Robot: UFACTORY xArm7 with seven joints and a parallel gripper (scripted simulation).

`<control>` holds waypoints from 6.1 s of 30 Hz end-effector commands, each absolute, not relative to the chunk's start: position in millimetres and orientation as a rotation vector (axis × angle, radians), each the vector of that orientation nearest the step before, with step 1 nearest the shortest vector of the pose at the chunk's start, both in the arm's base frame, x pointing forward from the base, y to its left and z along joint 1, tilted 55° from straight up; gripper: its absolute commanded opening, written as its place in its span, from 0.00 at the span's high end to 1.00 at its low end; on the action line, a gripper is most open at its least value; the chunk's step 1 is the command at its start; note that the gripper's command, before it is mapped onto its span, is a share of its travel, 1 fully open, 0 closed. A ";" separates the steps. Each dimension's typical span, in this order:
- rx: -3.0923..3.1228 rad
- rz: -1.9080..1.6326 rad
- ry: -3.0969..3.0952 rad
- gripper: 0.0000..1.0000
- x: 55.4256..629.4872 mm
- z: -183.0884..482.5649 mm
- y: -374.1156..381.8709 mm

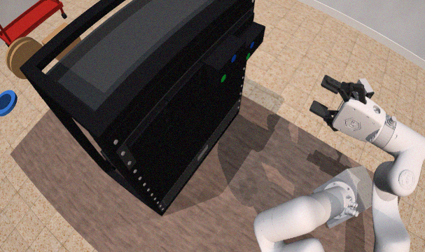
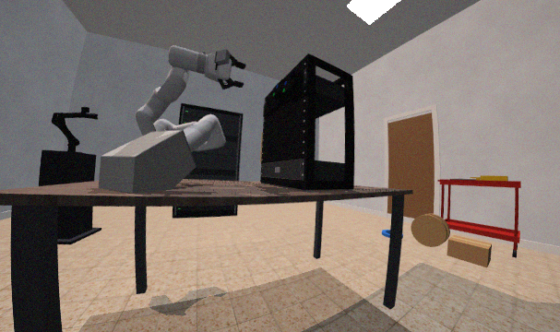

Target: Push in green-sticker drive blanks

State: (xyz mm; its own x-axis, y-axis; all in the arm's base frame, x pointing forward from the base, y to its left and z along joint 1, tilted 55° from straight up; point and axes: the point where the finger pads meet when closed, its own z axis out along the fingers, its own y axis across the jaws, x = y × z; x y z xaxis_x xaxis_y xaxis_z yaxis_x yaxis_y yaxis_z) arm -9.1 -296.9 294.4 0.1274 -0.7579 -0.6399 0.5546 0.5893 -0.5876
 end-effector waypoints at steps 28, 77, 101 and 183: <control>-0.201 -0.980 1.079 0.00 -7.8 293.8 -298.4; -0.201 -0.980 1.079 0.00 89.4 429.6 -283.3; -0.201 -0.980 1.079 0.00 89.4 429.6 -283.2; -0.201 -0.980 1.079 0.00 118.9 337.8 -354.1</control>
